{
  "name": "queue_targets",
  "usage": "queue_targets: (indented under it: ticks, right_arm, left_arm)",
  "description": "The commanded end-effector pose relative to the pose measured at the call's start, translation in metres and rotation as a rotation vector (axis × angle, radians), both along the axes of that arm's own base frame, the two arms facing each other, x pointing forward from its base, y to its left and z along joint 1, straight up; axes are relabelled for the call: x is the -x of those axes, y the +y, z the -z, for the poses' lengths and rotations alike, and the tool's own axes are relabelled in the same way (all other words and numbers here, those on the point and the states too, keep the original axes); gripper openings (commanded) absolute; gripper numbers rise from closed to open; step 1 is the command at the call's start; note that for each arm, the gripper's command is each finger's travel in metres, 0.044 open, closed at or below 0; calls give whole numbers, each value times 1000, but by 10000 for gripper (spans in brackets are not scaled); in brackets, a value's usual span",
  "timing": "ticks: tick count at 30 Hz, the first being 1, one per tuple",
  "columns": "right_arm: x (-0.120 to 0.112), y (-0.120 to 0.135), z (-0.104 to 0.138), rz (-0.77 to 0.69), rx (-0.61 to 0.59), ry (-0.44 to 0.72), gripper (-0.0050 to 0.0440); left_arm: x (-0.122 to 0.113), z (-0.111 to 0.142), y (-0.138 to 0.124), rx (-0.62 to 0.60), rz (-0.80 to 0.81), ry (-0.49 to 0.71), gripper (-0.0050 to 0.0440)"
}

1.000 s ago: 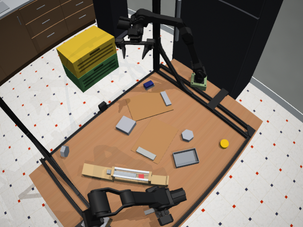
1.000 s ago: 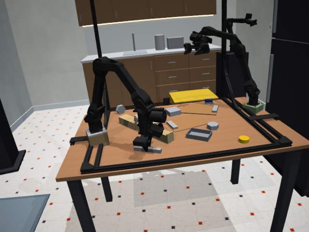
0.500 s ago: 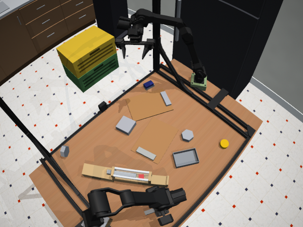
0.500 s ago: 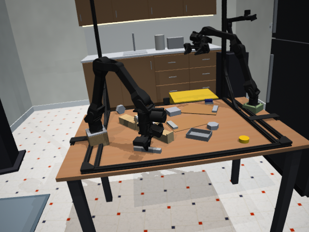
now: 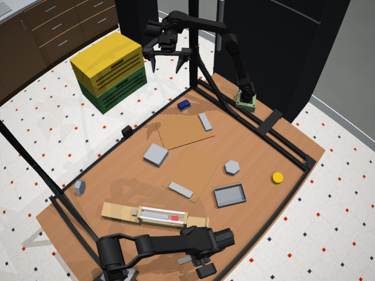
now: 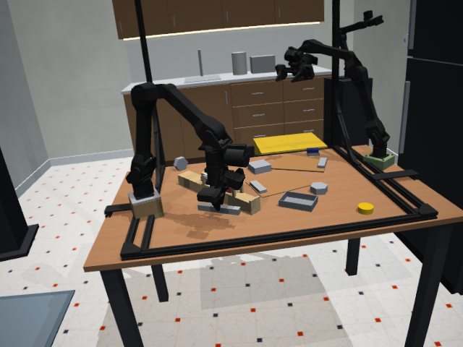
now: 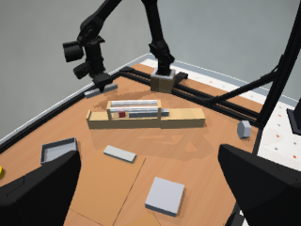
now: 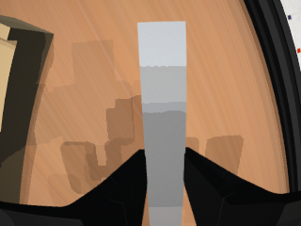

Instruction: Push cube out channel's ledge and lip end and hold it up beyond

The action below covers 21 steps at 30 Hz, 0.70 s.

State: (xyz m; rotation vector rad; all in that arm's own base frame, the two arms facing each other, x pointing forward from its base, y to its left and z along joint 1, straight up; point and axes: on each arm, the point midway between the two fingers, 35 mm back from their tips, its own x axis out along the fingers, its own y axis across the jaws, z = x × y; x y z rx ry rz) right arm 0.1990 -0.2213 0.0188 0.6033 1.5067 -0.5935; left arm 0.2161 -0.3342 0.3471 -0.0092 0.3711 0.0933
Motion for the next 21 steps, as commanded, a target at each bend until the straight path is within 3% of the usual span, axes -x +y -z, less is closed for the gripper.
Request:
queue_targets:
  ticks: [1,7,21]
  right_arm:
    - [0,0,-43,0,14,-16,40]
    - [-2,5,-51,6,13,-16,40]
    - [-54,81,-52,115,14,-15,40]
  left_arm:
    - [0,0,0,0,-1,-3,400]
    - [0,0,0,0,-1,-3,400]
    - [0,0,0,0,-1,-3,400]
